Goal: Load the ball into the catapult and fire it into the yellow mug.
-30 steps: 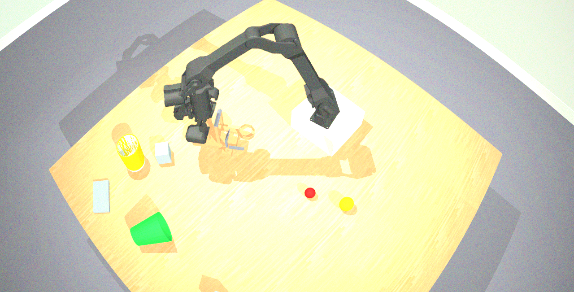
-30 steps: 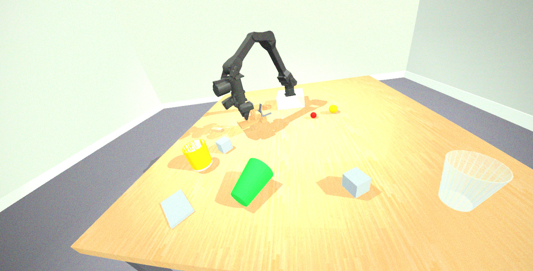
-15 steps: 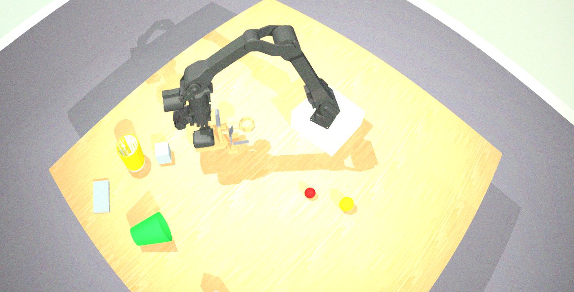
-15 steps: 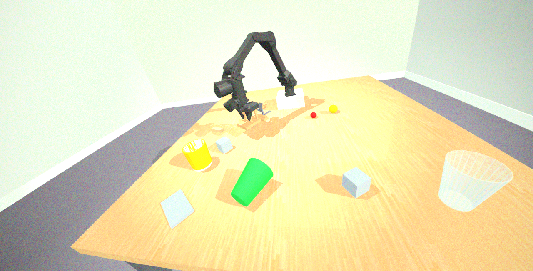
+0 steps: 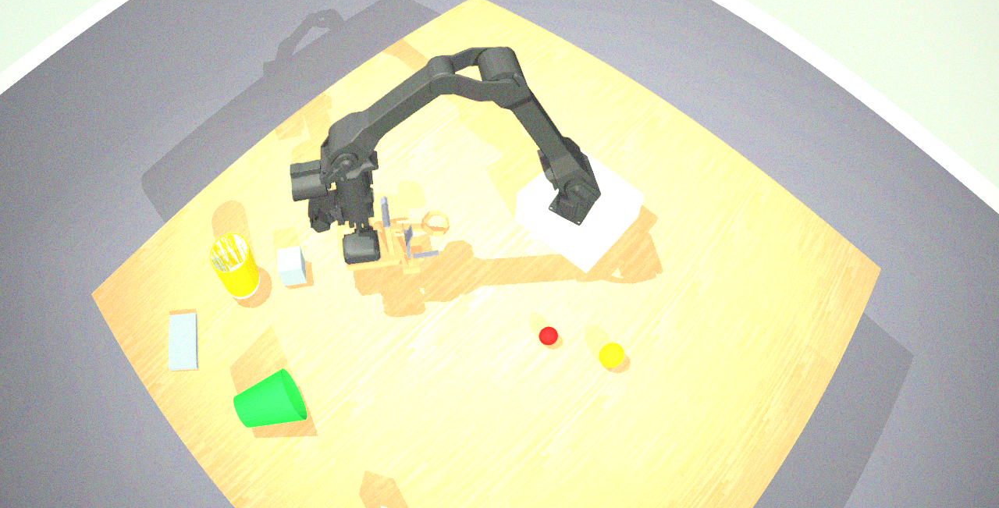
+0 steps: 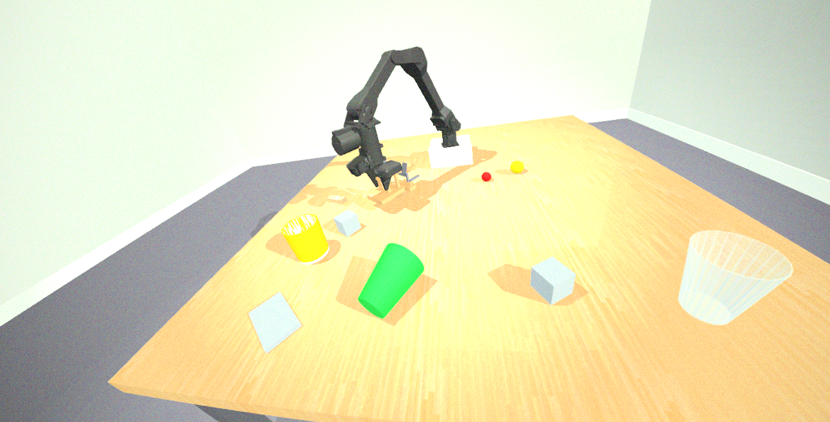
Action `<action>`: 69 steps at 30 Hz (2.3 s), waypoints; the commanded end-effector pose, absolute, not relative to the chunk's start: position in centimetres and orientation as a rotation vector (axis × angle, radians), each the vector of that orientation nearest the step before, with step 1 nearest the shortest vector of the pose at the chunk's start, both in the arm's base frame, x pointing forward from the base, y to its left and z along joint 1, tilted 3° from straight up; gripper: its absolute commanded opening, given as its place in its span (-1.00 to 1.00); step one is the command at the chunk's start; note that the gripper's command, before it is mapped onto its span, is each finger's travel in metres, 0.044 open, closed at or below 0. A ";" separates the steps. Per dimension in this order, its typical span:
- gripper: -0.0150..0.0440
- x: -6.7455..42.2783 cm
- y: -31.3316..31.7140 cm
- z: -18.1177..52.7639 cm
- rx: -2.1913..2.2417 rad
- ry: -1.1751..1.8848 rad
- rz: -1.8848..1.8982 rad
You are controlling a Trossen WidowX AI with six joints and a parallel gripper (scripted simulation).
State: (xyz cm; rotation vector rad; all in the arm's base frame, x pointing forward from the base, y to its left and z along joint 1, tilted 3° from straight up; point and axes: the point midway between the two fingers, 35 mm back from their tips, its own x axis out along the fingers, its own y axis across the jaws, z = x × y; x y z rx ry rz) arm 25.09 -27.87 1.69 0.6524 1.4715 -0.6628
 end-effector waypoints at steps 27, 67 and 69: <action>-0.05 25.1 -27.8 -0.9 0.652 1.473 -0.661; 1.00 24.8 -27.5 3.6 0.653 1.476 -0.656; 1.00 24.9 -27.5 3.2 0.653 1.476 -0.656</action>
